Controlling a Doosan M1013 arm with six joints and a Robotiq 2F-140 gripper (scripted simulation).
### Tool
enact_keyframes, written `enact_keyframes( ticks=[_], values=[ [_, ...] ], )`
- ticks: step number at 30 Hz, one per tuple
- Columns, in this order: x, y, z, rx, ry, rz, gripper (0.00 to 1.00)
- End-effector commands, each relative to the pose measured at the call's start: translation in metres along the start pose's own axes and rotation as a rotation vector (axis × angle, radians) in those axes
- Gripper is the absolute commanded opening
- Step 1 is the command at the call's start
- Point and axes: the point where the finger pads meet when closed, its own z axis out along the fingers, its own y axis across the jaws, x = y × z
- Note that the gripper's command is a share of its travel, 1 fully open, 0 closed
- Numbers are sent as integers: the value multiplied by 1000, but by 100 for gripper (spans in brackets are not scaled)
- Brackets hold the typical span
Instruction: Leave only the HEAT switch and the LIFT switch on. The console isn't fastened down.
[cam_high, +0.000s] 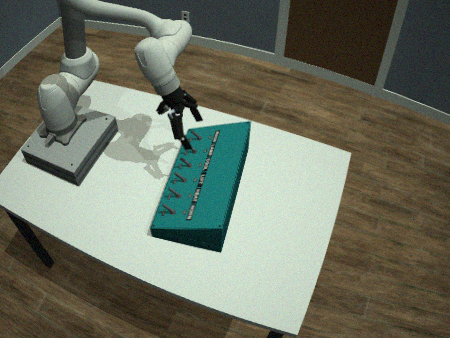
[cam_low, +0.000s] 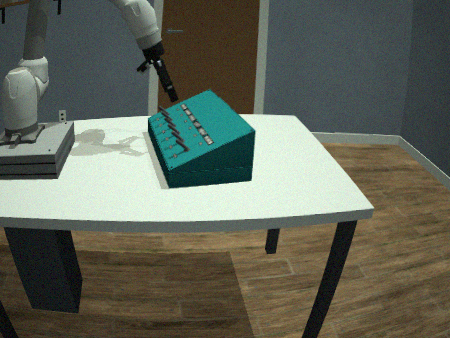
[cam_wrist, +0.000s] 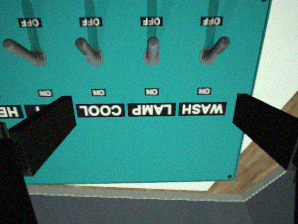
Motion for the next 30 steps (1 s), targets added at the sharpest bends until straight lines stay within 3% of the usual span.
enact_keyframes(
  ticks=[1, 15, 30],
  values=[
    [-1, -3, 0, -1, -1, 0, 100],
    [-1, -50, 0, -1, -1, 0, 100],
    [-1, -63, 0, -1, -1, 0, 100]
  ],
)
